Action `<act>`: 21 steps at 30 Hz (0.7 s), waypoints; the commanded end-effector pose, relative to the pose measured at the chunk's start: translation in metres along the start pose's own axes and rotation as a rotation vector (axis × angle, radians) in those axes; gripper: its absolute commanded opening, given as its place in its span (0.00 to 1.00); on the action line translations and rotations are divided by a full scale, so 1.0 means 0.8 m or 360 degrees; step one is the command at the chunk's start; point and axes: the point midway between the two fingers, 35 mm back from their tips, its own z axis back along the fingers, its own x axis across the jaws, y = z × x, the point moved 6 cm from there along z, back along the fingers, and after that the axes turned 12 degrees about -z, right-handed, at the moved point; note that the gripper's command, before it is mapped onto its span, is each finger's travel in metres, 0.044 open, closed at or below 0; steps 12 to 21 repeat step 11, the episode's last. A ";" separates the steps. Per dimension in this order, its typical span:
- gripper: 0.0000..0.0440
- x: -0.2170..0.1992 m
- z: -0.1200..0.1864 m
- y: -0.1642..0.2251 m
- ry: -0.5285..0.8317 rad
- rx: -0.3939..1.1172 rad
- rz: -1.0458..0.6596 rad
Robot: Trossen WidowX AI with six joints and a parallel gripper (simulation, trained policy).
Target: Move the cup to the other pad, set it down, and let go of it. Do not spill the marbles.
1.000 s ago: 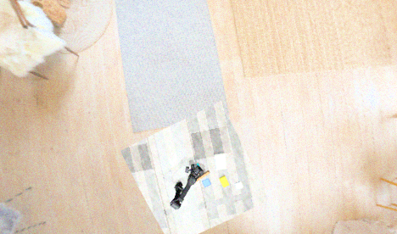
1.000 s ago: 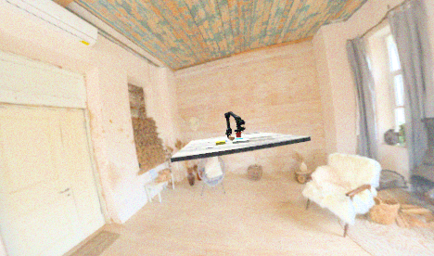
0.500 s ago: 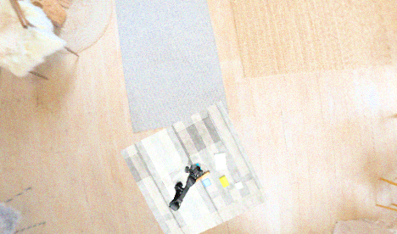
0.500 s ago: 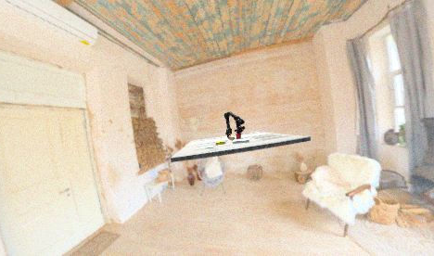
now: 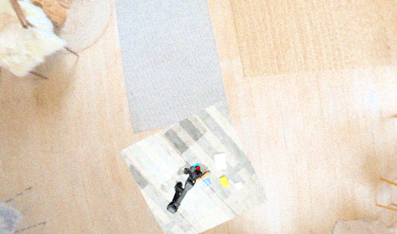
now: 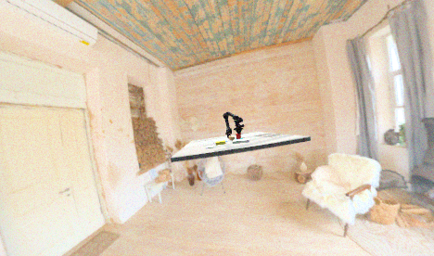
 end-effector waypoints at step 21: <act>0.62 0.002 0.035 0.003 -0.0002 -0.0165 -0.0032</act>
